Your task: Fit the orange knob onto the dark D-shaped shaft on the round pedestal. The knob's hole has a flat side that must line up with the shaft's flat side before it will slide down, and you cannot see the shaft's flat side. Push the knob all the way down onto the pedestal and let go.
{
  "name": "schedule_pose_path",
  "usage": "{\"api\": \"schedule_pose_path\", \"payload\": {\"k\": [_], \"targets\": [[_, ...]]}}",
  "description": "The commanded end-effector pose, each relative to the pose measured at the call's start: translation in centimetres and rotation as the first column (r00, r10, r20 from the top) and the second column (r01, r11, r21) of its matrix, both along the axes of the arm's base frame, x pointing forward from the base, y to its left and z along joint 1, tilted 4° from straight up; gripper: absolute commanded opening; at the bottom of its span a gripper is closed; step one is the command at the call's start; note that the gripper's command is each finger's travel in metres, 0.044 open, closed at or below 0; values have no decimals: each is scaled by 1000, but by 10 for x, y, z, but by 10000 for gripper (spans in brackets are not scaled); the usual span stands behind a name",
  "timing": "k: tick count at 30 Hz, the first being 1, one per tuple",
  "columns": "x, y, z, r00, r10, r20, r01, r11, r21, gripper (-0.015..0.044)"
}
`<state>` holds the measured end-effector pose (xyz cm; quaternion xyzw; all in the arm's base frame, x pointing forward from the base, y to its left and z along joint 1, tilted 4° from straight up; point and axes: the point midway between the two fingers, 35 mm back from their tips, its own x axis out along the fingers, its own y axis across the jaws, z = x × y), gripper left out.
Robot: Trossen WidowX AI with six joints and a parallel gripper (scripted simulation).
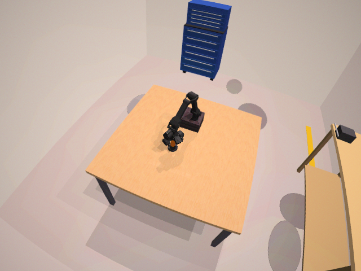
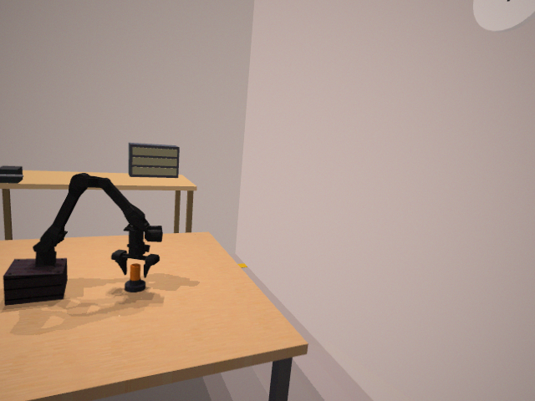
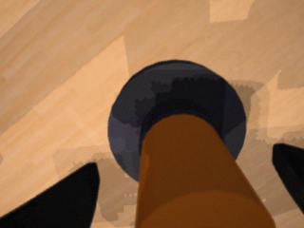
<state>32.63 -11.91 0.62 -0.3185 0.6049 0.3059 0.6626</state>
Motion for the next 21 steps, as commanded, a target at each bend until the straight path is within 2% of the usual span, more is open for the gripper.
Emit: {"api": "schedule_pose_path", "payload": {"k": [1, 6, 12, 21], "targets": [[0, 0, 0, 1000, 4, 0, -4, 1000, 0, 440], [0, 0, 3, 1000, 4, 0, -4, 1000, 0, 440], [-7, -2, 92, 1000, 0, 0, 0, 1000, -1, 440], [-4, -4, 96, 1000, 0, 1, 0, 1000, -1, 440]]}}
